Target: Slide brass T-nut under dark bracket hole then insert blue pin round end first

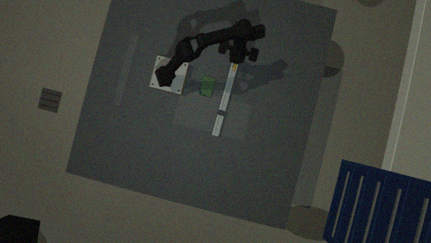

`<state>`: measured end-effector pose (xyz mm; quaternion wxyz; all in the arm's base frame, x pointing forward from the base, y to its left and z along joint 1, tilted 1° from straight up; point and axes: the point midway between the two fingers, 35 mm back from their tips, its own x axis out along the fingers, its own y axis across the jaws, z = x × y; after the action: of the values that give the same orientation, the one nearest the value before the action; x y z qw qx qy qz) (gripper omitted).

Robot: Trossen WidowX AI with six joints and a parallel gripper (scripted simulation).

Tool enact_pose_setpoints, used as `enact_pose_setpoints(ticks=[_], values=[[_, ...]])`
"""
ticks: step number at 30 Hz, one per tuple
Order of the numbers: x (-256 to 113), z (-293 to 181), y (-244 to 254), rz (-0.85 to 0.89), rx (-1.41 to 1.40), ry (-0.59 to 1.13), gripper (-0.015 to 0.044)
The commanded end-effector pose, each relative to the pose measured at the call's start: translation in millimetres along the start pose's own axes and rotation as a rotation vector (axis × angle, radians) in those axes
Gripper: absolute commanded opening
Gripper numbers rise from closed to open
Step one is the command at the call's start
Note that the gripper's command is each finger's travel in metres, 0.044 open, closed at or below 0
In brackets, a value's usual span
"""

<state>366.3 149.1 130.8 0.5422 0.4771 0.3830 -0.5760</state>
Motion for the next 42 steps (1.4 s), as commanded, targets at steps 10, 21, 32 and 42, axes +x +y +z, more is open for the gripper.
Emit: enact_pose_setpoints(ticks=[10,21,32,42], values=[[0.2,-1.4,-1.1,0.043,0.007,-0.008,-0.015],[1.0,-2.7,-2.0,0.077,0.012,-0.012,-0.015],[1.7,-3.8,-3.0,0.111,0.018,-0.016,-0.015],[2.3,-4.8,-4.1,0.143,0.023,-0.019,-0.015]])
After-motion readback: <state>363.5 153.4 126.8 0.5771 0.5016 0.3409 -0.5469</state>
